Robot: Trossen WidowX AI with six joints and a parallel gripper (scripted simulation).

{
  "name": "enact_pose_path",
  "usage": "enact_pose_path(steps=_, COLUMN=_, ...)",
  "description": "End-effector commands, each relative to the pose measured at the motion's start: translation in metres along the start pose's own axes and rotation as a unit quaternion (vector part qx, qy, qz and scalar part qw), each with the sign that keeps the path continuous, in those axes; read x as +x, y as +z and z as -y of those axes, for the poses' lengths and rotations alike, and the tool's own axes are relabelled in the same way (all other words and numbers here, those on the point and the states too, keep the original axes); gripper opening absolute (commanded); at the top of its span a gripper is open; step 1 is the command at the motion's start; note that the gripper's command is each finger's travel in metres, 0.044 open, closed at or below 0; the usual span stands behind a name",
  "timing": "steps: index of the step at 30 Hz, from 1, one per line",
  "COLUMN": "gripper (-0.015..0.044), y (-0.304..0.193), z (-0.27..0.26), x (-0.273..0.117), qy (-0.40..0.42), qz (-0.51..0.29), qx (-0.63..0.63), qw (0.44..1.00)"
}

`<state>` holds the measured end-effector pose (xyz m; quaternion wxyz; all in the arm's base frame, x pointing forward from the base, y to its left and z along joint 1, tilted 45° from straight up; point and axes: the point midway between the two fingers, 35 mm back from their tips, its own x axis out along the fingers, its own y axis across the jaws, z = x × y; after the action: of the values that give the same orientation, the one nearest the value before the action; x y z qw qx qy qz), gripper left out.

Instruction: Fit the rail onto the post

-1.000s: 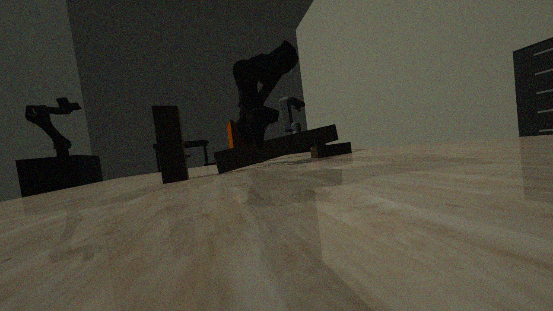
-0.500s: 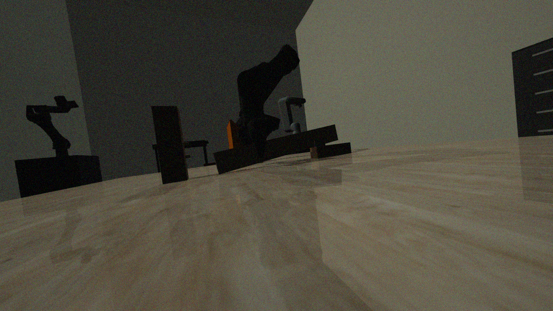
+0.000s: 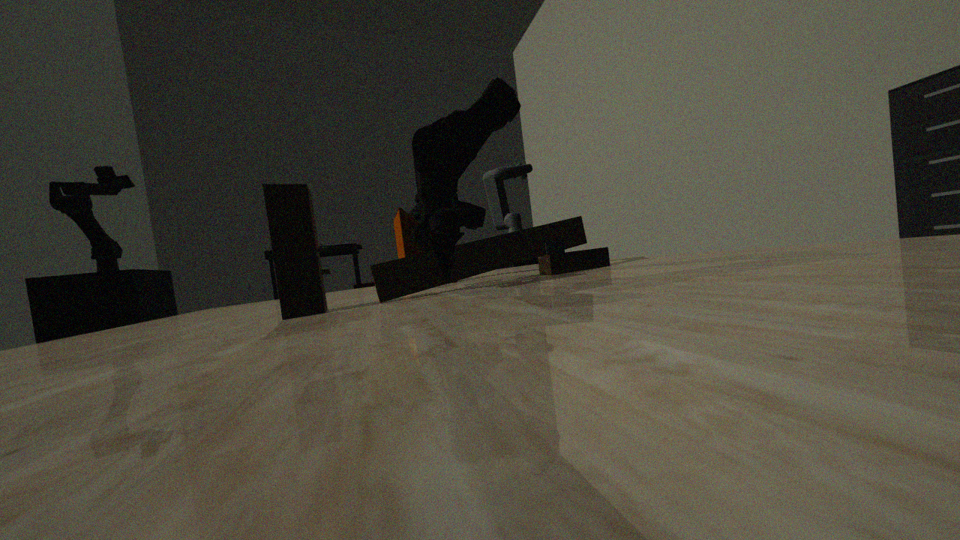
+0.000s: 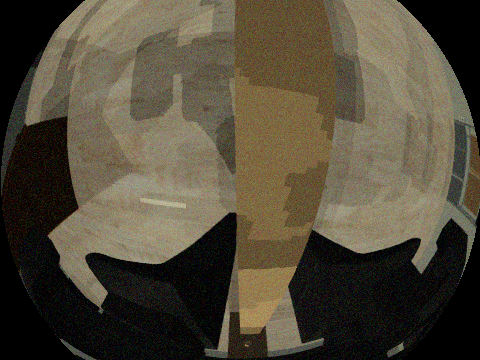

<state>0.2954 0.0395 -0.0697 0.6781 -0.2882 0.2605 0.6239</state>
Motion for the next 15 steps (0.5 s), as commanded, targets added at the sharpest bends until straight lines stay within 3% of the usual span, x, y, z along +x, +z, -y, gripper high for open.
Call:
enact_pose_path(steps=1, gripper=0.0059, y=0.0009, z=-0.0002, x=0.0007, qy=0.000, qz=0.003, qx=0.001, qw=1.000)
enact_pose_path(steps=7, gripper=0.0000, y=0.0009, z=-0.0002, x=0.0007, qy=0.000, qz=0.003, qx=0.001, qw=1.000)
enact_pose_path(steps=15, gripper=0.0000, y=0.0009, z=-0.0002, x=0.0007, qy=0.000, qz=0.003, qx=0.001, qw=1.000)
